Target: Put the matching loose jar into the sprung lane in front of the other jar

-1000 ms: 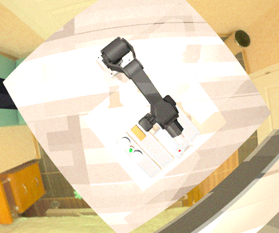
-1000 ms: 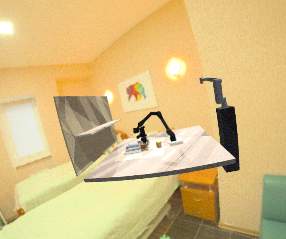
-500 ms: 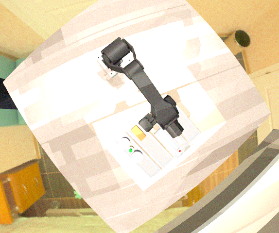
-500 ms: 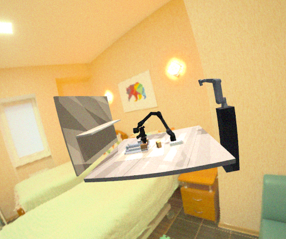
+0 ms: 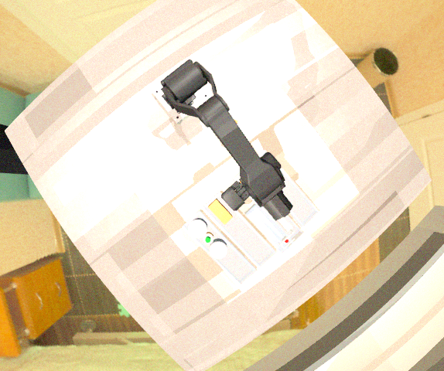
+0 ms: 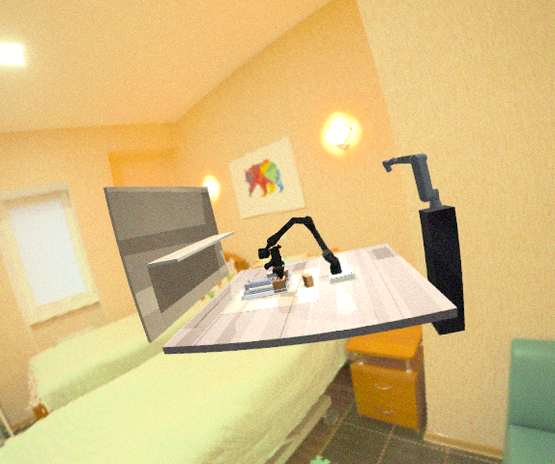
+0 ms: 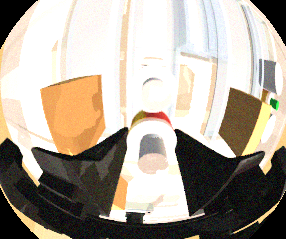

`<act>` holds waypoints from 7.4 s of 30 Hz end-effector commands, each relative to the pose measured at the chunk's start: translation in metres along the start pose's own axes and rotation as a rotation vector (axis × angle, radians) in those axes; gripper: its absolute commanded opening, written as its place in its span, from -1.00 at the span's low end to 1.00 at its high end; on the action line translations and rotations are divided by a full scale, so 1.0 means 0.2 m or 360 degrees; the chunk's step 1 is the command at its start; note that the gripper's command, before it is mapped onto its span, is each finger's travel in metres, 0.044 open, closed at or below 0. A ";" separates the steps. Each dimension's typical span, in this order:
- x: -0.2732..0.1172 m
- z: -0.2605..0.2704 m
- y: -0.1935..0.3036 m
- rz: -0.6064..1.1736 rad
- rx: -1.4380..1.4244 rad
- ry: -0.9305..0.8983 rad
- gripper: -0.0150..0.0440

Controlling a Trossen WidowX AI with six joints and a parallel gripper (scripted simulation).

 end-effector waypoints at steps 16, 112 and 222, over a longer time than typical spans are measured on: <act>0.04 0.00 -0.03 -0.0032 0.0007 -0.0005 -0.49; 0.11 0.00 -0.01 -0.0031 0.0007 -0.0005 -0.49; 0.00 -0.05 0.25 -0.0023 0.0006 -0.0004 0.51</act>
Point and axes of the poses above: the point midway between the two fingers, 35 mm back from their tips, its own x axis out along the fingers, its own z axis across the jaws, y = z × x, the point moved 5 cm from there along -x, back along the fingers, and after that the axes turned 10 degrees about x, right-handed, at the moved point
